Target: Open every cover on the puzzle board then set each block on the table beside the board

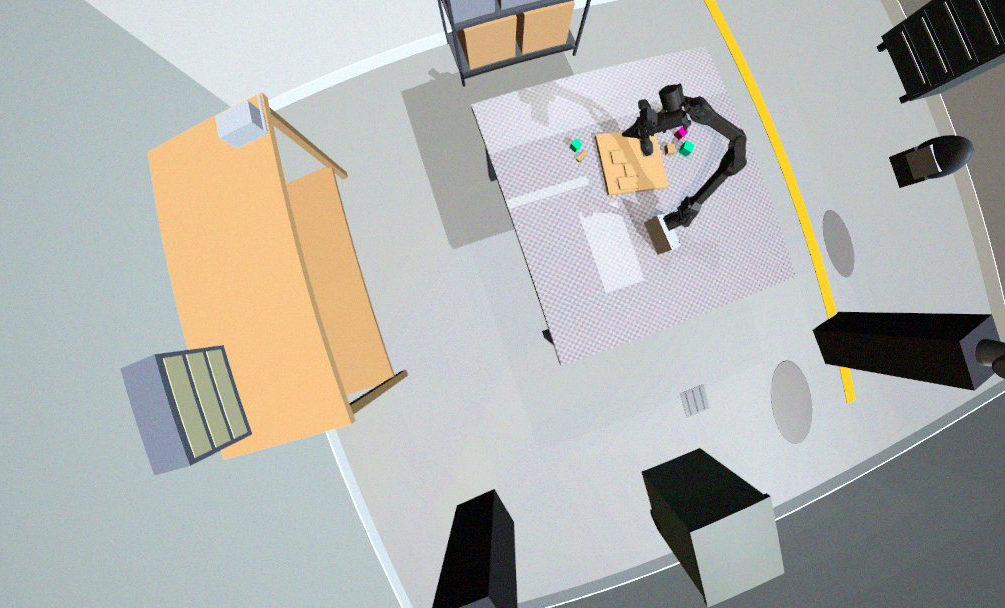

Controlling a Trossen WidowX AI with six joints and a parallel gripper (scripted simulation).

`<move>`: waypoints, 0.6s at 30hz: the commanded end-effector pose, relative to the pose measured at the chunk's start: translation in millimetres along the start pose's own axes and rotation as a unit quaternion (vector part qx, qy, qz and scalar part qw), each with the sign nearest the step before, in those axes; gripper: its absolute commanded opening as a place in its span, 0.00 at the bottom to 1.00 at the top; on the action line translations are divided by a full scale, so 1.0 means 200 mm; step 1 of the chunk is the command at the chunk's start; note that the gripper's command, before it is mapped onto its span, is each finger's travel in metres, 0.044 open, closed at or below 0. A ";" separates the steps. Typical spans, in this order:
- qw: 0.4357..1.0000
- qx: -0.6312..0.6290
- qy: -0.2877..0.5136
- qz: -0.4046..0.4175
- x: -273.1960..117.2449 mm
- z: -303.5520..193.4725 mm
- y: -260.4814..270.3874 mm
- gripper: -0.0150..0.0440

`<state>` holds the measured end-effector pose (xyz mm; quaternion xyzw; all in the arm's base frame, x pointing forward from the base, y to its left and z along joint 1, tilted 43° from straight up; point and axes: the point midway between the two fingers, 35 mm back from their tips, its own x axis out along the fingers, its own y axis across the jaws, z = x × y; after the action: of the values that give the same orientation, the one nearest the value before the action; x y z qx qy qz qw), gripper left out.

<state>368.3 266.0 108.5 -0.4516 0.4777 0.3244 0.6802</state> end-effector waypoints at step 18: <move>0.929 0.317 0.178 -0.066 0.29 -0.49 -0.08 0.25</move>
<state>370.7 186.2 54.3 -0.3153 0.6217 0.0772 0.7128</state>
